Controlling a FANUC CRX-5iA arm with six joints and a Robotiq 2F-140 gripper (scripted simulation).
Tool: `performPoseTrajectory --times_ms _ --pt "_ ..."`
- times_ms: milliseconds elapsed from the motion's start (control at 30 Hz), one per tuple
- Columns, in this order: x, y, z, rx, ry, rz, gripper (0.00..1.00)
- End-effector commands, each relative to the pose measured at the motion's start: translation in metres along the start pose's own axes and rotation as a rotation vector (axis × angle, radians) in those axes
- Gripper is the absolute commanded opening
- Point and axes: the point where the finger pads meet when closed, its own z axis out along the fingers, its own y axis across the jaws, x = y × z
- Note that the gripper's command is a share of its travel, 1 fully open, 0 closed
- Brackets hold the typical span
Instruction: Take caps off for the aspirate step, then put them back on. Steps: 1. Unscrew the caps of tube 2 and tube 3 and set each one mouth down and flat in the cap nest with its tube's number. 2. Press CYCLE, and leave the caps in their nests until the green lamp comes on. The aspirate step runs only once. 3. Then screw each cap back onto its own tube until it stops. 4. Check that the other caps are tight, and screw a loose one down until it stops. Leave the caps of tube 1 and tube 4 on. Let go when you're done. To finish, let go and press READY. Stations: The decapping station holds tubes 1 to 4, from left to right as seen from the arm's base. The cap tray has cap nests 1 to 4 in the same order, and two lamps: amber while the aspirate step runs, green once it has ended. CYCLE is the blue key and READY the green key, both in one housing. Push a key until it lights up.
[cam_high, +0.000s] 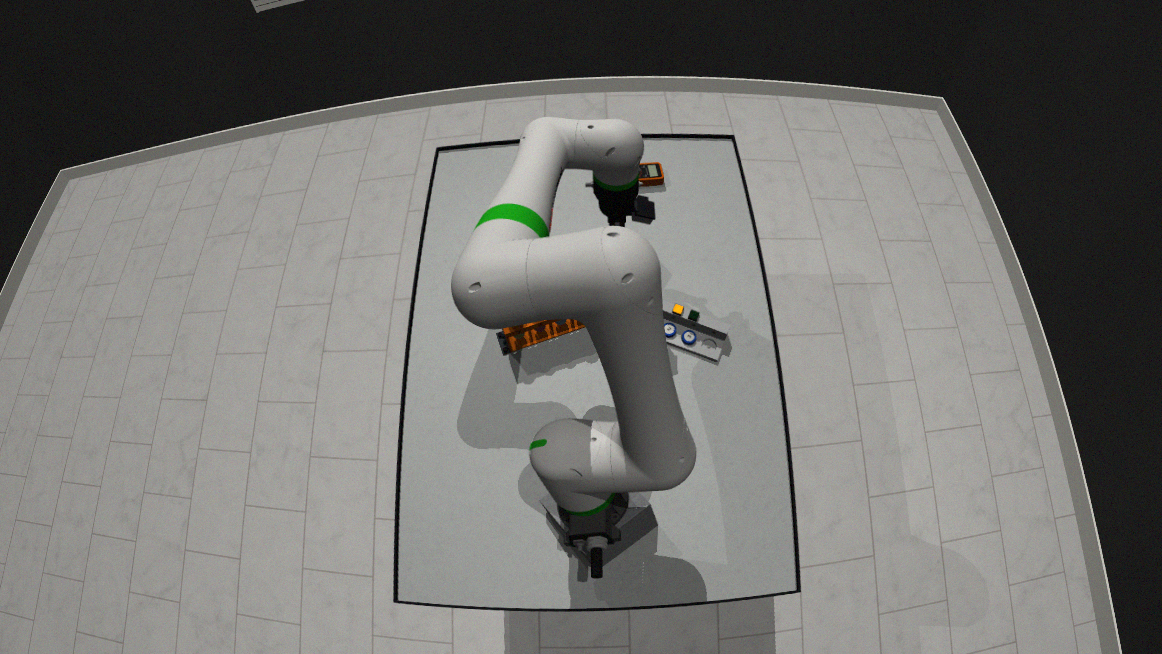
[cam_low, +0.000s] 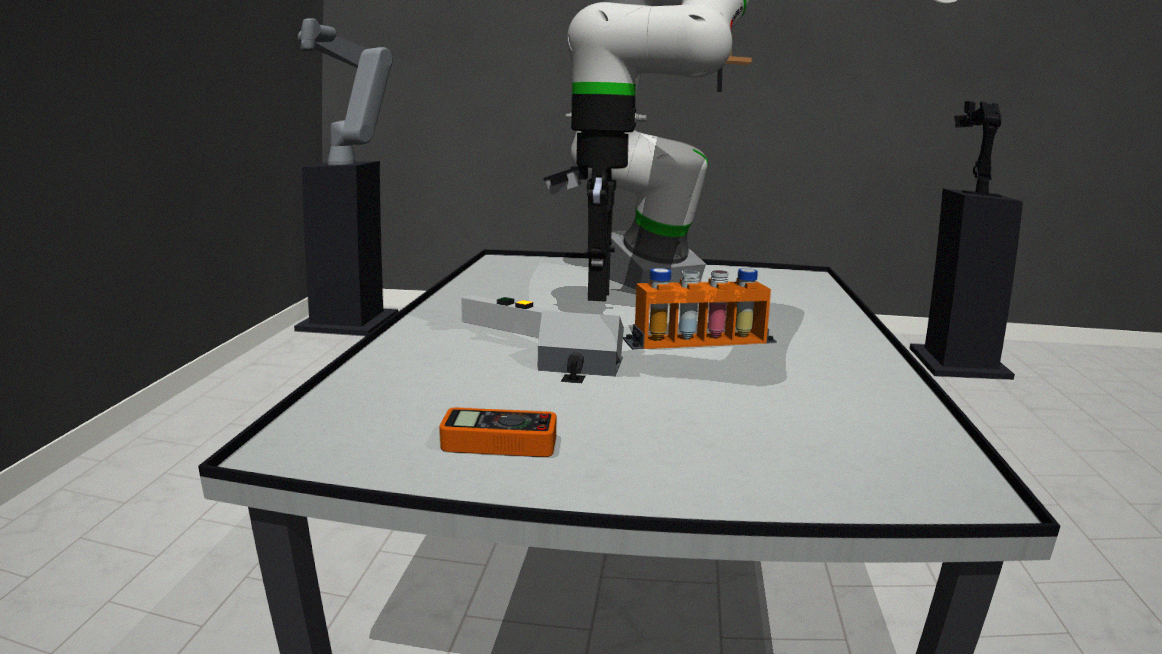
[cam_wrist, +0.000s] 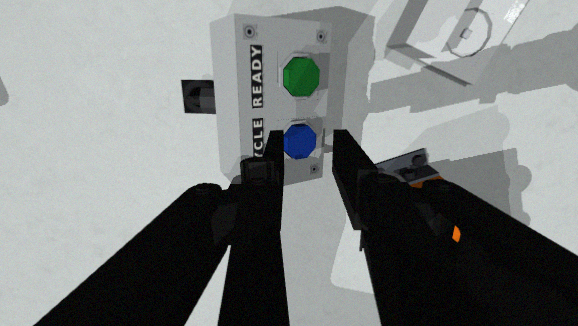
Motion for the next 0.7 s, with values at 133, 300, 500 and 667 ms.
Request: performPoseTrajectory --times_ms 133,300,500,667 --pt "0.037 0.024 0.003 0.003 0.001 -0.429 1.00" --pt "0.051 0.034 0.005 0.003 0.000 -0.625 1.00" --pt "0.076 0.051 0.009 0.002 0.003 -0.902 1.00" --pt "0.096 0.064 0.012 0.001 0.004 -1.123 1.00"
